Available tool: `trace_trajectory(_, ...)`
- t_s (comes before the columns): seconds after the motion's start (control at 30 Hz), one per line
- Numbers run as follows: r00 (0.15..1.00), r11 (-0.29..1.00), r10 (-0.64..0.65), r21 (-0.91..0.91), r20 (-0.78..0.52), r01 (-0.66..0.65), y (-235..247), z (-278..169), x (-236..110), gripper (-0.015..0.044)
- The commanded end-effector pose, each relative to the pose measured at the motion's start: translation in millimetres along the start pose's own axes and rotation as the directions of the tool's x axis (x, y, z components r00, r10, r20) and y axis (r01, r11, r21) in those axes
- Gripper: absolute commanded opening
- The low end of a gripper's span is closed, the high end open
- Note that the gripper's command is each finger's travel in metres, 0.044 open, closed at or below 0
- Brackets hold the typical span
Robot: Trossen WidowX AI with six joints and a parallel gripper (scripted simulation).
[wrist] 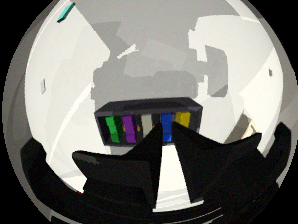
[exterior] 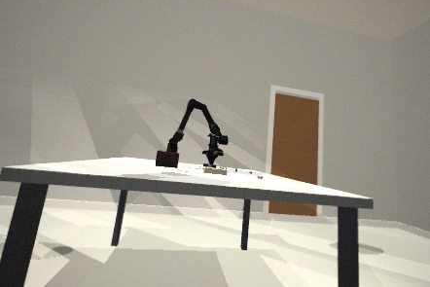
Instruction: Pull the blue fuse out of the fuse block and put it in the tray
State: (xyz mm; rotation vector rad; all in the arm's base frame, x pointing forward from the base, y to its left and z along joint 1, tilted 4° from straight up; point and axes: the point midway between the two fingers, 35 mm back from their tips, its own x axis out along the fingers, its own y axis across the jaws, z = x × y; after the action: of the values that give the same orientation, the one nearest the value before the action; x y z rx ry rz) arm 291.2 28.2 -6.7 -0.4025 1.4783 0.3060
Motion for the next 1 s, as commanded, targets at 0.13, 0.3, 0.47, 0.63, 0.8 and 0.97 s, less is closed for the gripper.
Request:
trace_trajectory(0.13, 1.000, 1.000, 0.000, 0.000, 0.000, 0.000, 0.0, 0.0, -0.1, 0.0003)
trace_trajectory(0.3, 1.000, 1.000, 0.000, 0.000, 0.000, 0.000, 0.0, 0.1, -0.2, 0.0000)
trace_trajectory(0.47, 1.000, 1.000, 0.000, 0.000, 0.000, 0.000, -0.1, 0.2, -2.3, 0.0000)
trace_trajectory(0.63, 1.000, 1.000, 0.001, 0.000, 0.001, -0.001, -0.1, 0.4, -4.7, 0.0000)
trace_trajectory(0.8, 1.000, 1.000, 0.001, -0.001, 0.001, -0.001, -0.2, 0.6, -7.2, 0.0000)
trace_trajectory(0.97, 1.000, 1.000, 0.001, -0.001, 0.001, -0.001, -0.2, 0.7, -9.6, 0.0000)
